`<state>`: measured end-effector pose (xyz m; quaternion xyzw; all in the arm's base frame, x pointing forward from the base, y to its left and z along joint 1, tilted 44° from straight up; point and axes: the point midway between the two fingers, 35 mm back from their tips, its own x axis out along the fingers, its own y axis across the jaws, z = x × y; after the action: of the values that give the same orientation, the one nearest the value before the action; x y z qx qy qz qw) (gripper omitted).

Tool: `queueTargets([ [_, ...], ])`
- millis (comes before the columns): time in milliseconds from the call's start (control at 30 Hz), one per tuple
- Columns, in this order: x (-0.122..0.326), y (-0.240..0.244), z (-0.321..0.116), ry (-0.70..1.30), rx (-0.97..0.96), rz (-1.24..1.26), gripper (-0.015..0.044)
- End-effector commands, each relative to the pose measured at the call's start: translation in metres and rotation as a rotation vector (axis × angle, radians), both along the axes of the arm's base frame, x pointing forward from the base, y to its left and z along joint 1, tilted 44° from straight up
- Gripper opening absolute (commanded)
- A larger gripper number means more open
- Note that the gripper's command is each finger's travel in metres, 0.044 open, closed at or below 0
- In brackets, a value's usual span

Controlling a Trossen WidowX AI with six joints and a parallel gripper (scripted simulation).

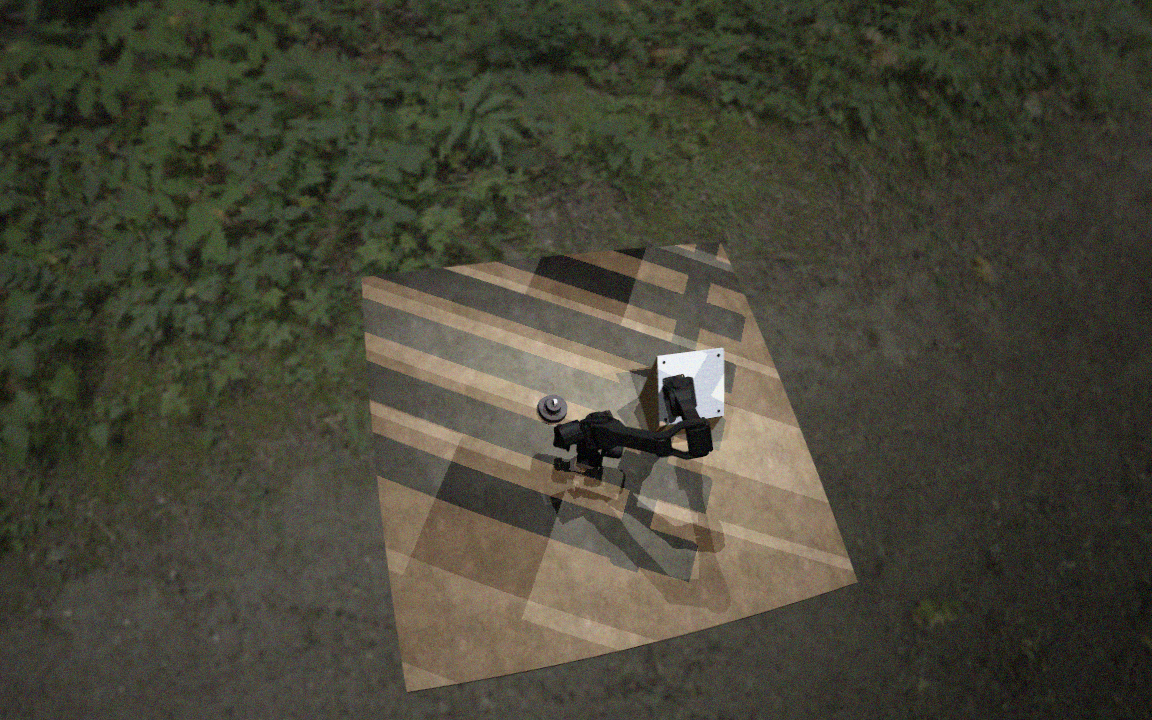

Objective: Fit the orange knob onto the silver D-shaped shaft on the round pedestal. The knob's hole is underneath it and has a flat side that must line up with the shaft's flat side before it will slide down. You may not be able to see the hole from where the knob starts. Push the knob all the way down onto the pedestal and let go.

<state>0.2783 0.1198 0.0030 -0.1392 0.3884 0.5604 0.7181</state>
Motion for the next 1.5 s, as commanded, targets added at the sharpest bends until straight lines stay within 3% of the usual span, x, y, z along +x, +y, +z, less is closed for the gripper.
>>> queueTargets([
  [0, -0.001, 0.004, -0.006, 0.005, -0.003, -0.003, 0.0440],
  [567, -0.001, 0.022, -0.023, 0.005, 0.001, -0.003, 0.0440],
  [900, -0.001, 0.022, -0.023, 0.005, 0.001, -0.003, 0.0177],
  [1133, -0.001, 0.022, -0.023, 0.005, 0.001, -0.003, 0.0131],
  [1300, 0.005, 0.017, -0.018, 0.002, -0.030, -0.050, 0.0000],
  [1467, 0.007, -0.004, -0.003, 0.004, -0.039, -0.039, 0.0000],
])
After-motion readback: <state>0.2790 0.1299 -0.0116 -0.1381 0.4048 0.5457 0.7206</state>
